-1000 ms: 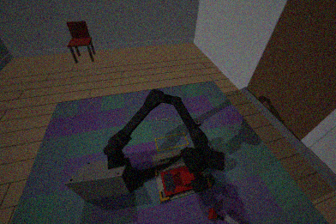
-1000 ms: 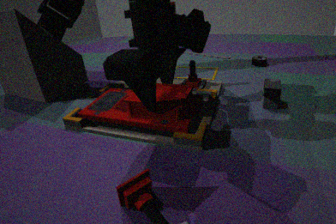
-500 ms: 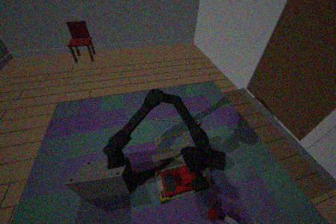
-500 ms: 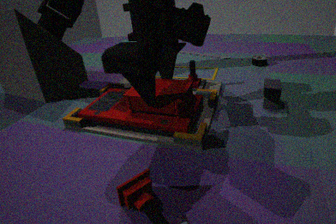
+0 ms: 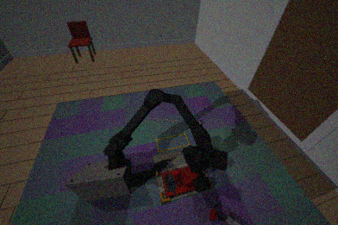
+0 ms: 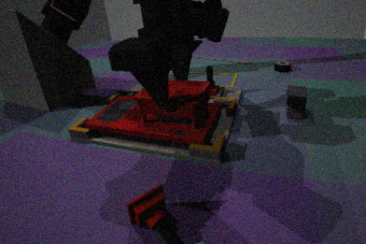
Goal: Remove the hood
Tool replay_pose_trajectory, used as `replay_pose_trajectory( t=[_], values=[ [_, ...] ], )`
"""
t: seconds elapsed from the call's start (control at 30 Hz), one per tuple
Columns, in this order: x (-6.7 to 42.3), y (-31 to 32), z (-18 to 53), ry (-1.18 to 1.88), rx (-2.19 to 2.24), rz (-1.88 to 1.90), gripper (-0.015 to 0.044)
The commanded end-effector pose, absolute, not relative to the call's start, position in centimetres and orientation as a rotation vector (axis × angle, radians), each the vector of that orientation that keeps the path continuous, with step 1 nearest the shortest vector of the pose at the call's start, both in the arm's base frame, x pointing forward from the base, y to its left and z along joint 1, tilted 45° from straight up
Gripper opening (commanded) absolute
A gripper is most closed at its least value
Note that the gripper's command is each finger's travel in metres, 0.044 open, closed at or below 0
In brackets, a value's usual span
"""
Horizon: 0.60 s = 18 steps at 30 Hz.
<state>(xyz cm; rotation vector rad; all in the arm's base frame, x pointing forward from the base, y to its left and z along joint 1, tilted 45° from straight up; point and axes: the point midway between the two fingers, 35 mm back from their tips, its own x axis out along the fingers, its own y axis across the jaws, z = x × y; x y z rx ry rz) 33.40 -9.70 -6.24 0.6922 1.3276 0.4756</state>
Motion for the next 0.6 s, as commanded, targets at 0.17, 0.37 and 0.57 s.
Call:
replay_pose_trajectory(
  t=[0.17,0.37,0.57],
  values=[
    [33.2,-10.2,-5.8,1.331,0.688,0.475,0.0],
    [32.8,-11.8,-4.2,1.332,0.687,0.473,0.0],
    [32.3,-13.3,-2.5,1.333,0.687,0.473,0.0]
  ],
)
